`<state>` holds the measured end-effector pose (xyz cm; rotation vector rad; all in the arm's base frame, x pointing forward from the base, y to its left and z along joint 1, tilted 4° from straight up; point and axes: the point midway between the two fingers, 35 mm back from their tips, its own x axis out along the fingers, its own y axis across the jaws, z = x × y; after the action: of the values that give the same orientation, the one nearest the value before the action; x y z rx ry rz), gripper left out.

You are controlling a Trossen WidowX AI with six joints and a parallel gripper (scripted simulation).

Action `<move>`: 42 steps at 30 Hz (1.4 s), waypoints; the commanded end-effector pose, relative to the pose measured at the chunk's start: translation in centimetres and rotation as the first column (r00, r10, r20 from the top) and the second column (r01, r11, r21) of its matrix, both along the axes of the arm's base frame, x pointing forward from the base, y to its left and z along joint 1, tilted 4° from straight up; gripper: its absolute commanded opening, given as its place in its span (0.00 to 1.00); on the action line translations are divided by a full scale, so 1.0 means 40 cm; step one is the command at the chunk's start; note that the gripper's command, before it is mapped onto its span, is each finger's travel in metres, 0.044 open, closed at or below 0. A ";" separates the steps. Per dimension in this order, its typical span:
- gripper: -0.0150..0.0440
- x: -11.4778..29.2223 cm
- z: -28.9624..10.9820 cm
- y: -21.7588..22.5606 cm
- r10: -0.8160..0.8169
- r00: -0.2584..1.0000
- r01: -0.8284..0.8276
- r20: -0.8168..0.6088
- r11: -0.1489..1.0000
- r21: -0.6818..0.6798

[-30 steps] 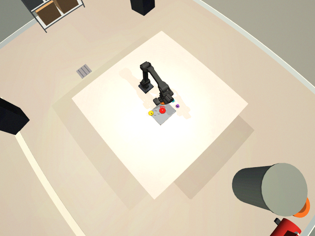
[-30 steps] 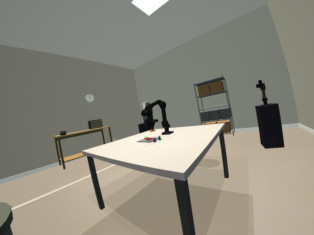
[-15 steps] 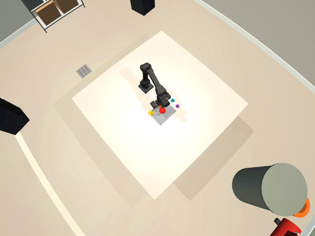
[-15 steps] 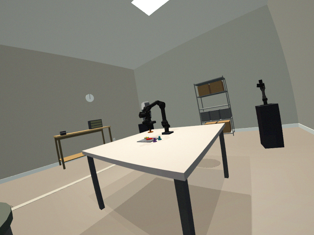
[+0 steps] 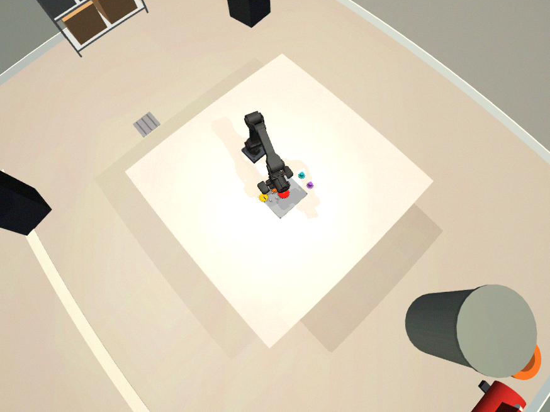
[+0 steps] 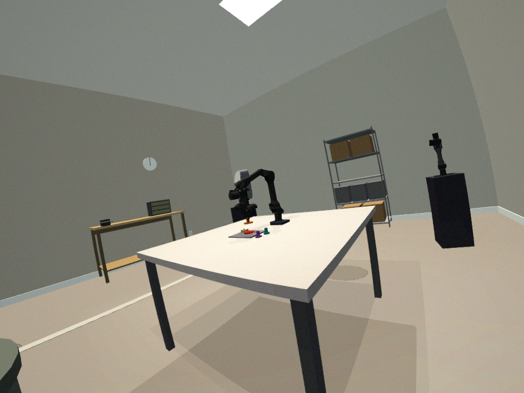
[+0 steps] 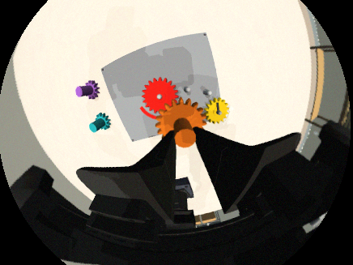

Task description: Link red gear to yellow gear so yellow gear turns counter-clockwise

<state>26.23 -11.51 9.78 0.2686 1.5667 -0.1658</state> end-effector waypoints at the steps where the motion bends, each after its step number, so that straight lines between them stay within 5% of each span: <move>1: 0.25 -0.009 -0.014 -0.023 0.003 1.000 -0.003 -0.006 1.000 -0.004; 30: 0.25 -0.018 -0.022 -0.052 0.005 1.000 -0.005 -0.007 1.000 -0.004; 42: 0.25 -0.019 -0.057 -0.049 0.124 0.992 -0.124 0.001 0.992 -0.003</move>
<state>25.56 -13.46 8.00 0.1971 1.5718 -0.0942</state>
